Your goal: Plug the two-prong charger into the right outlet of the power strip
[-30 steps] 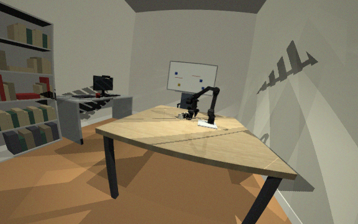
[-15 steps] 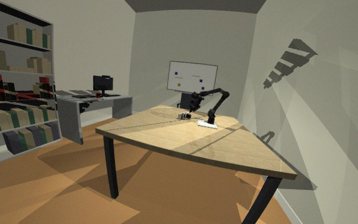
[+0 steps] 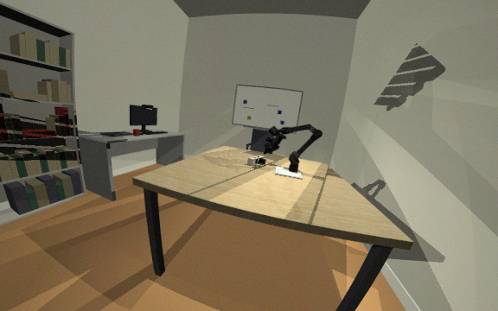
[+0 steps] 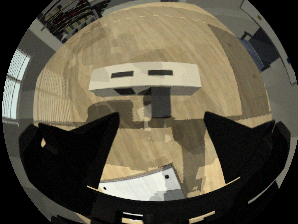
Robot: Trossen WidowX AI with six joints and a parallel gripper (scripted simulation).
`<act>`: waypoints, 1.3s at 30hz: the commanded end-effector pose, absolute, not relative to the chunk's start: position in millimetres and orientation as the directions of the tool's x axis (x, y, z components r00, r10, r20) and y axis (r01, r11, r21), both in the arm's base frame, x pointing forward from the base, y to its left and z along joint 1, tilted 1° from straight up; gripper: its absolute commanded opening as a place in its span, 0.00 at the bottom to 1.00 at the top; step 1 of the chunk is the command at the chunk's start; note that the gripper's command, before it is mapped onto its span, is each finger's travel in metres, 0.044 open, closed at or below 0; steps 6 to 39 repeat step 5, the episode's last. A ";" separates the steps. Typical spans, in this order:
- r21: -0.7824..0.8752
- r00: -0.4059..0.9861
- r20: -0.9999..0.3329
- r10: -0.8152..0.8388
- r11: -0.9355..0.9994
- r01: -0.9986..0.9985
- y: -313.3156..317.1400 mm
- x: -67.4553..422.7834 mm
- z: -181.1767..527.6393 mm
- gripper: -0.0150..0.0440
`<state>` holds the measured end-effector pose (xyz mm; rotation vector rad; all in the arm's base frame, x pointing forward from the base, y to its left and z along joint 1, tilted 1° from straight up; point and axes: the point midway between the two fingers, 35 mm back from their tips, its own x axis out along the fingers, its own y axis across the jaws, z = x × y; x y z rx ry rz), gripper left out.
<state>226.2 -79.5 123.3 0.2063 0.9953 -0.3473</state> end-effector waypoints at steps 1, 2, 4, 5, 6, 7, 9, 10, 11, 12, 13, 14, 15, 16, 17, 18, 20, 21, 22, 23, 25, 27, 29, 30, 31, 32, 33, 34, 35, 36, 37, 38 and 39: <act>0.011 0.494 -0.848 -0.194 0.924 0.382 -79.7 225.0 121.7 1.00; 0.011 0.494 -0.848 -0.194 0.924 0.382 -79.7 225.0 121.7 1.00; 0.011 0.494 -0.848 -0.194 0.924 0.382 -79.7 225.0 121.7 1.00; 0.011 0.494 -0.848 -0.194 0.924 0.382 -79.7 225.0 121.7 1.00; 0.011 0.494 -0.848 -0.194 0.924 0.382 -79.7 225.0 121.7 1.00; 0.011 0.494 -0.848 -0.194 0.924 0.382 -79.7 225.0 121.7 1.00; 0.011 0.494 -0.848 -0.194 0.924 0.382 -79.7 225.0 121.7 1.00; 0.011 0.494 -0.848 -0.194 0.924 0.382 -79.7 225.0 121.7 1.00; 0.011 0.494 -0.848 -0.194 0.924 0.382 -79.7 225.0 121.7 1.00; 0.011 0.494 -0.848 -0.194 0.924 0.382 -79.7 225.0 121.7 1.00; 0.011 0.494 -0.848 -0.194 0.924 0.382 -79.7 225.0 121.7 1.00; 0.011 0.494 -0.848 -0.194 0.924 0.382 -79.7 225.0 121.7 1.00; 0.011 0.494 -0.848 -0.194 0.924 0.382 -79.7 225.0 121.7 1.00; 0.011 0.494 -0.848 -0.194 0.924 0.382 -79.7 225.0 121.7 1.00; 0.011 0.494 -0.848 -0.194 0.924 0.382 -79.7 225.0 121.7 1.00; 0.011 0.494 -0.848 -0.194 0.924 0.382 -79.7 225.0 121.7 1.00; 0.011 0.494 -0.848 -0.194 0.924 0.382 -79.7 225.0 121.7 1.00; 0.011 0.494 -0.848 -0.194 0.924 0.382 -79.7 225.0 121.7 1.00; 0.011 0.494 -0.848 -0.194 0.924 0.382 -79.7 225.0 121.7 1.00; 0.011 0.494 -0.848 -0.194 0.924 0.382 -79.7 225.0 121.7 1.00; 0.011 0.494 -0.848 -0.194 0.924 0.382 -79.7 225.0 121.7 1.00; 0.011 0.494 -0.848 -0.194 0.924 0.382 -79.7 225.0 121.7 1.00; 0.011 0.494 -0.848 -0.194 0.924 0.382 -79.7 225.0 121.7 1.00; 0.011 0.494 -0.848 -0.194 0.924 0.382 -79.7 225.0 121.7 1.00; 0.011 0.494 -0.848 -0.194 0.924 0.382 -79.7 225.0 121.7 1.00; 0.011 0.494 -0.848 -0.194 0.924 0.382 -79.7 225.0 121.7 1.00; 0.011 0.494 -0.848 -0.194 0.924 0.382 -79.7 225.0 121.7 1.00; 0.011 0.494 -0.848 -0.194 0.924 0.382 -79.7 225.0 121.7 1.00; 0.011 0.494 -0.848 -0.194 0.924 0.382 -79.7 225.0 121.7 1.00; 0.011 0.494 -0.848 -0.194 0.924 0.382 -79.7 225.0 121.7 1.00; 0.011 0.494 -0.848 -0.194 0.924 0.382 -79.7 225.0 121.7 1.00; 0.011 0.494 -0.848 -0.194 0.924 0.382 -79.7 225.0 121.7 1.00; 0.011 0.494 -0.848 -0.194 0.924 0.382 -79.7 225.0 121.7 1.00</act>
